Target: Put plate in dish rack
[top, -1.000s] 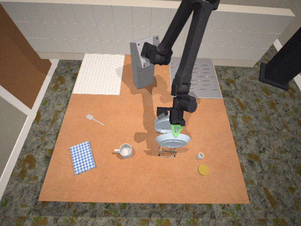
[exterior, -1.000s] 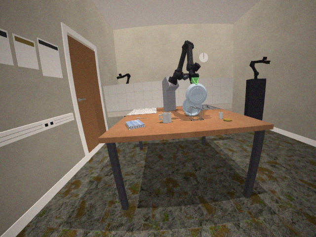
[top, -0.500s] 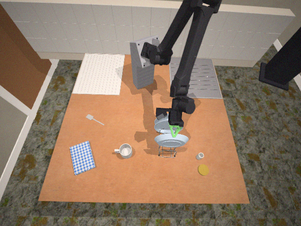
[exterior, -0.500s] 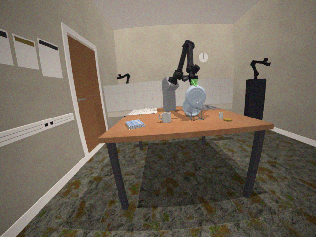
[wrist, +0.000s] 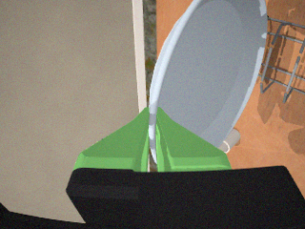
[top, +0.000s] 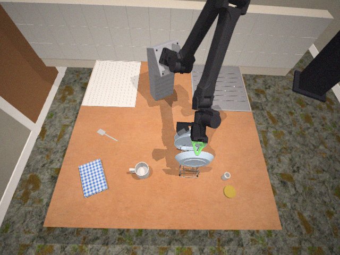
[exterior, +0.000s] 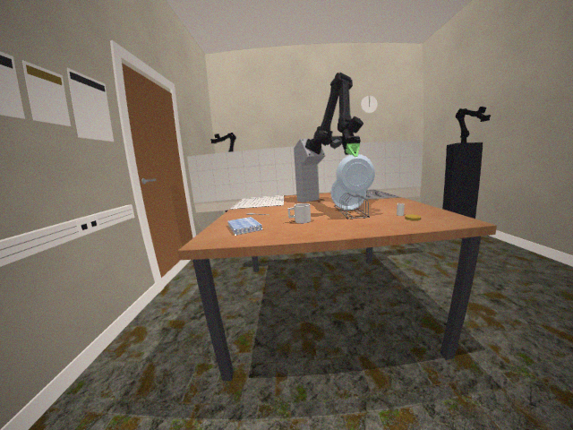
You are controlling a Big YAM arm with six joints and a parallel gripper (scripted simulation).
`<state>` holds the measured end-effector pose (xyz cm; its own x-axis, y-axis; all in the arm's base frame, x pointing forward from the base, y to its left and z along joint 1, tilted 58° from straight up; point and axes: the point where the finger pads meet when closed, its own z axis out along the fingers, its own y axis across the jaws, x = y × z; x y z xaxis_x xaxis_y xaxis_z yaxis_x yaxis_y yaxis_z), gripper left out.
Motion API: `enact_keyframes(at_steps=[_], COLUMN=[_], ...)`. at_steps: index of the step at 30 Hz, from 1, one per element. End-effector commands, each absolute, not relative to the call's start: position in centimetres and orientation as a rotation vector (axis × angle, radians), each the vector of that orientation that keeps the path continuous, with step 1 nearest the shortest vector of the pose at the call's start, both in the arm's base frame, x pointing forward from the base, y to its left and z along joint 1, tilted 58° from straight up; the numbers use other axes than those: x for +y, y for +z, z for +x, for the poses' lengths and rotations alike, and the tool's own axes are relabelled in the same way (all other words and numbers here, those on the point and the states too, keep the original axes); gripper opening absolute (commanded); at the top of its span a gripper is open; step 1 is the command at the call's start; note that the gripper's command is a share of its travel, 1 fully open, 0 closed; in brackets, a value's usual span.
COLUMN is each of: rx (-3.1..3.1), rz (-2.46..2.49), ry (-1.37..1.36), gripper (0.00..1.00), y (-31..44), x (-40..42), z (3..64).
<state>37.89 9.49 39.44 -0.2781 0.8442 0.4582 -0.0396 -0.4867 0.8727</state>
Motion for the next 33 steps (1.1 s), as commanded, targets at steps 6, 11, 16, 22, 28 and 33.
enact_keyframes(at_steps=[6, 11, 16, 22, 28, 33], rx=[1.008, 1.014, 1.019, 1.016, 1.02, 1.013], rz=[1.308, 1.308, 1.31, 1.309, 1.311, 1.313], ry=[1.843, 1.846, 1.844, 1.844, 1.846, 1.839], gripper=[0.0, 0.0, 0.0, 0.0, 0.0, 0.0], y=[40.2, 40.0, 39.5, 39.2, 38.7, 38.4], x=[9.4, 9.8, 10.2, 10.5, 11.0, 10.9], z=[38.0, 38.2, 38.6, 39.1, 39.5, 39.9])
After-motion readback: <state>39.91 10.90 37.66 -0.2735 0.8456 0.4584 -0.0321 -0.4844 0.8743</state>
